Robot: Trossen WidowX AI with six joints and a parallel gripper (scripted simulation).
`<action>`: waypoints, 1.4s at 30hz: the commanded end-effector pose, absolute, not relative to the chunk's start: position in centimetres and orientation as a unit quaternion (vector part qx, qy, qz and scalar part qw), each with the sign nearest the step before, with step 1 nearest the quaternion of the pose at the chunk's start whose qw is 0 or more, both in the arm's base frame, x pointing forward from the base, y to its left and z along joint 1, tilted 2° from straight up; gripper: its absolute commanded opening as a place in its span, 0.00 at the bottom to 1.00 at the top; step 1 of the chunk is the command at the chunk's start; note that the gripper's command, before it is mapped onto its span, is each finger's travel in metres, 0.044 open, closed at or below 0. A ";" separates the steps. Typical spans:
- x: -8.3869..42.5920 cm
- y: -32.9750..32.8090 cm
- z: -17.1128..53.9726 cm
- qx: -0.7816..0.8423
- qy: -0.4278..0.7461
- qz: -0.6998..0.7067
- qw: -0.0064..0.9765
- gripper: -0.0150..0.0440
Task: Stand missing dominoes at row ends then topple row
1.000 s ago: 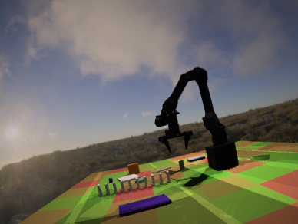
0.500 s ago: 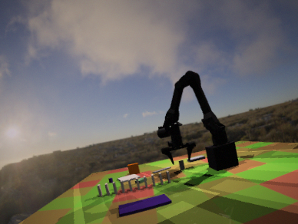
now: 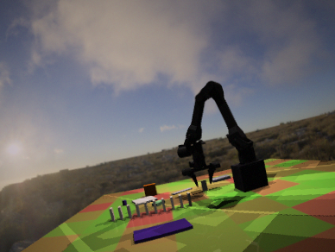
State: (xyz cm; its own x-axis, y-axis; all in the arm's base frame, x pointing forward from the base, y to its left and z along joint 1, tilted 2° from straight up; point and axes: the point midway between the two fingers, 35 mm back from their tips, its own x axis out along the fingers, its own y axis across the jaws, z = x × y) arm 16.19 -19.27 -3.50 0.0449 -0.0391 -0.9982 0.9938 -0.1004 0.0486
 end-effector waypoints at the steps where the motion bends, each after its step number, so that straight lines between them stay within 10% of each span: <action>1: 16.2 -19.3 -3.5 0.527 0.452 -0.522 0.495 0.64; 6: 16.2 -19.3 -3.5 0.527 0.452 -0.522 0.495 0.44; 31: 15.7 -18.7 10.0 0.526 0.454 -0.520 0.497 0.44; 42: 21.8 -10.8 9.9 0.333 0.610 -0.321 0.643 0.44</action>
State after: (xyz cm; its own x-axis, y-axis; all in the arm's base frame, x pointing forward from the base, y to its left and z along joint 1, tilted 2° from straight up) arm 20.41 -12.98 9.85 0.0488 -0.0128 -0.9987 0.9157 0.4000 0.0396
